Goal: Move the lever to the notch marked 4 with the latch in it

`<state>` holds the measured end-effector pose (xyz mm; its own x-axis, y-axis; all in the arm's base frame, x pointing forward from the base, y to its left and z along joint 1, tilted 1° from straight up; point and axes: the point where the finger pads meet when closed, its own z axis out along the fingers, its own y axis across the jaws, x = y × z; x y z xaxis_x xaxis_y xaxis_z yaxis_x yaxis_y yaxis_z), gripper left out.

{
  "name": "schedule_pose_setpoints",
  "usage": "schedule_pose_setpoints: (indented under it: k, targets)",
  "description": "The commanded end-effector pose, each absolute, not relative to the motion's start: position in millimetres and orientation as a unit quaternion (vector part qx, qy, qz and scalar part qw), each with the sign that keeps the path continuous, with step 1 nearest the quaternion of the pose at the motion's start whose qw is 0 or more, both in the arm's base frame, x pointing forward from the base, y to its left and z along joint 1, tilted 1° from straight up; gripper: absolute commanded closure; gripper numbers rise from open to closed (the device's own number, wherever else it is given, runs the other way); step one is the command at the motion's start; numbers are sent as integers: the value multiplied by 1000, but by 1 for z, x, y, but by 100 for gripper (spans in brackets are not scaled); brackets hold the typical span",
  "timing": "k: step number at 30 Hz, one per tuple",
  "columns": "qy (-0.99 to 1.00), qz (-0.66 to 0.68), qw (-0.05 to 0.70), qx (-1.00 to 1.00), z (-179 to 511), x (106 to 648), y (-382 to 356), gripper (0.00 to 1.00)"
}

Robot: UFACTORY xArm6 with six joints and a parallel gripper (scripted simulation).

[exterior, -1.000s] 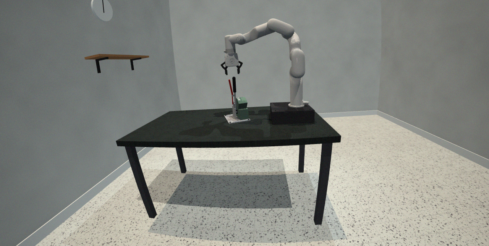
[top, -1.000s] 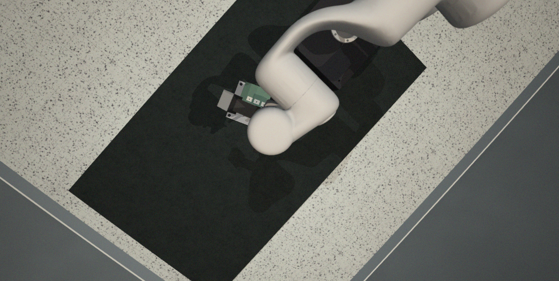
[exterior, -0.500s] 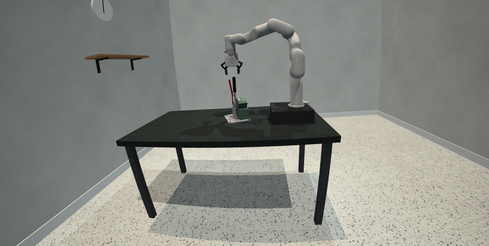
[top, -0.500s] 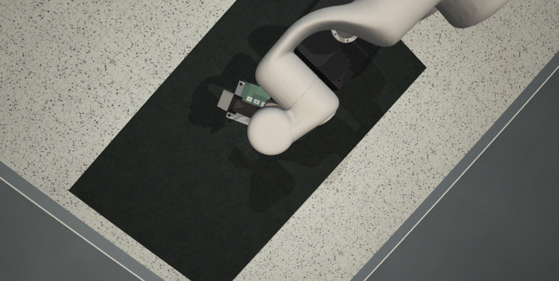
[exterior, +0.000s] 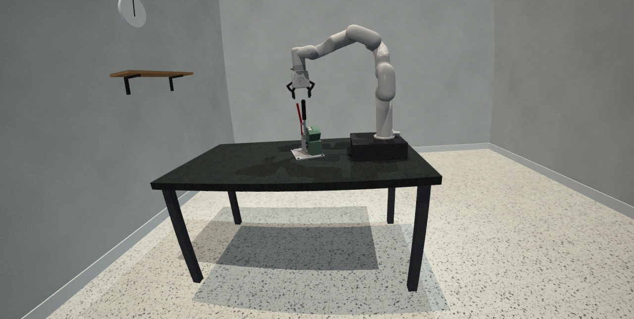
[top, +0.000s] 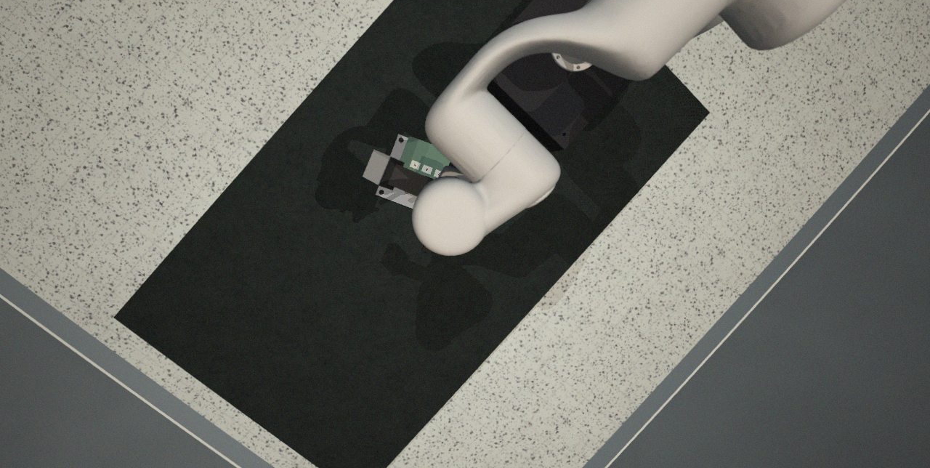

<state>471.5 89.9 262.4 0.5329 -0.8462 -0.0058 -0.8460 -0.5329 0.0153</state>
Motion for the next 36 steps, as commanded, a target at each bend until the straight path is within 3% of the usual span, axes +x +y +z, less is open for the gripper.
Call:
schedule_pose_setpoints:
  k: [1,36]
  targets:
    - [-483,-4,4,875,261,472,90,0]
    - [-483,-4,4,875,210,472,90,0]
